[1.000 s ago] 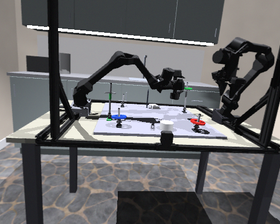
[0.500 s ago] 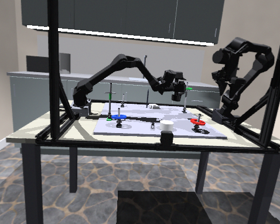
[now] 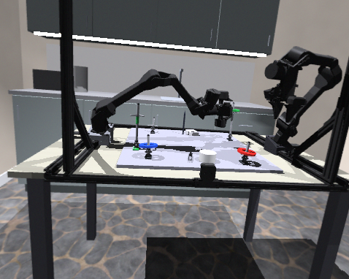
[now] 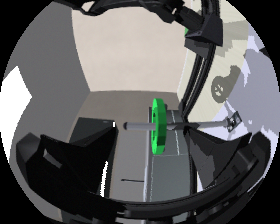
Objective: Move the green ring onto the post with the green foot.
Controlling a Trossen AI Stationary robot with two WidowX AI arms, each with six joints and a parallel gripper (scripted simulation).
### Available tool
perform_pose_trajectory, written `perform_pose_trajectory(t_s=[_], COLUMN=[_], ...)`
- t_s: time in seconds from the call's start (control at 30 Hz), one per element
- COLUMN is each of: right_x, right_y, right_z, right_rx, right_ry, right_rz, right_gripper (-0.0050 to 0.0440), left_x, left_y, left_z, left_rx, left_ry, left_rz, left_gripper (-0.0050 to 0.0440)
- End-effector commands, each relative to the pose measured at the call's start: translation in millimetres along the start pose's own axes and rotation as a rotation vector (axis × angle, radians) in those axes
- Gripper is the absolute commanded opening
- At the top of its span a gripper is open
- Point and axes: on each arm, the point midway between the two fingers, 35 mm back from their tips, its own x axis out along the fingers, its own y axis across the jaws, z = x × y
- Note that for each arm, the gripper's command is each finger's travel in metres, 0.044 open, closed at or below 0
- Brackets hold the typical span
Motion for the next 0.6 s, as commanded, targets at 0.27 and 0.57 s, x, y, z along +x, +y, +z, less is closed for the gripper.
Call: perform_pose_trajectory(t_s=[0.27, 0.57], right_x=[0.2, 0.2], right_y=[0.0, 0.0], right_z=[-0.7, -0.7], right_rx=[0.004, 0.004], right_ry=[0.002, 0.002], right_rz=[0.002, 0.002], right_gripper=[0.04, 0.04], left_x=[2.2, 2.2], left_y=[-8.4, -8.4], left_z=[-2.5, -2.5], left_rx=[0.005, 0.005], left_ry=[0.003, 0.003], left_rz=[-0.013, -0.013], left_gripper=[0.0376, 0.016])
